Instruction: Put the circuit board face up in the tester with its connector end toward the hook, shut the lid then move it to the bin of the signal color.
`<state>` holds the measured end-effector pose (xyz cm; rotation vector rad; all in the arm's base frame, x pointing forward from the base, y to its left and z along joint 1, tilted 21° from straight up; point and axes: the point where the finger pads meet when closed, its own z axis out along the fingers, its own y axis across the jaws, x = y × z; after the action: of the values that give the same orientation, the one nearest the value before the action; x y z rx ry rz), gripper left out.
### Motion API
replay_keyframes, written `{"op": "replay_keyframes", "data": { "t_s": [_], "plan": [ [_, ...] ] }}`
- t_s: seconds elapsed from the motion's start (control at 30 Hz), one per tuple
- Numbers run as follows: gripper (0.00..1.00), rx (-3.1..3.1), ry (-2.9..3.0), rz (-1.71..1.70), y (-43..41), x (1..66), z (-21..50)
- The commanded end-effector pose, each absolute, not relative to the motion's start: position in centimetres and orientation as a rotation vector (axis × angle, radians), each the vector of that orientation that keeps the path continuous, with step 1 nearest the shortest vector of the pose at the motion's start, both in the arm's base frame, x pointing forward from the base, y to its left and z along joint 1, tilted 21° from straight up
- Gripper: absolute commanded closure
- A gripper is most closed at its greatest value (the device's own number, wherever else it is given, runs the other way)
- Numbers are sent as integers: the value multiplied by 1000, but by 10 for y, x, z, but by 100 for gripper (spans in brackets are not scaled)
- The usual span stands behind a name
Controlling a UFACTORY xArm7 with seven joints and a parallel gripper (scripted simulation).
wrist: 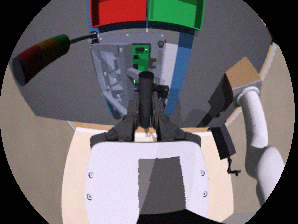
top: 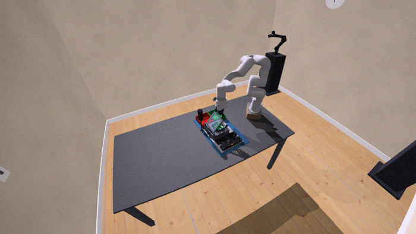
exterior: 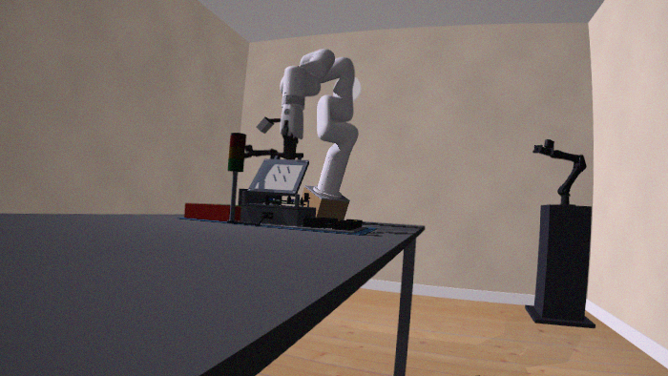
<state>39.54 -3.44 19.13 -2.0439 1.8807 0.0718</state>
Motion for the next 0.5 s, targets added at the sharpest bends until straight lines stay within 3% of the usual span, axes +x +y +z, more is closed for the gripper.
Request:
{"op": "replay_keyframes", "data": {
  "t_s": [0.0, 0.47],
  "plan": [
    [100, -2041, 1881, 67, -31, 386, 175],
    [100, -2041, 1881, 67, -17, 366, 117]
  ]
}}
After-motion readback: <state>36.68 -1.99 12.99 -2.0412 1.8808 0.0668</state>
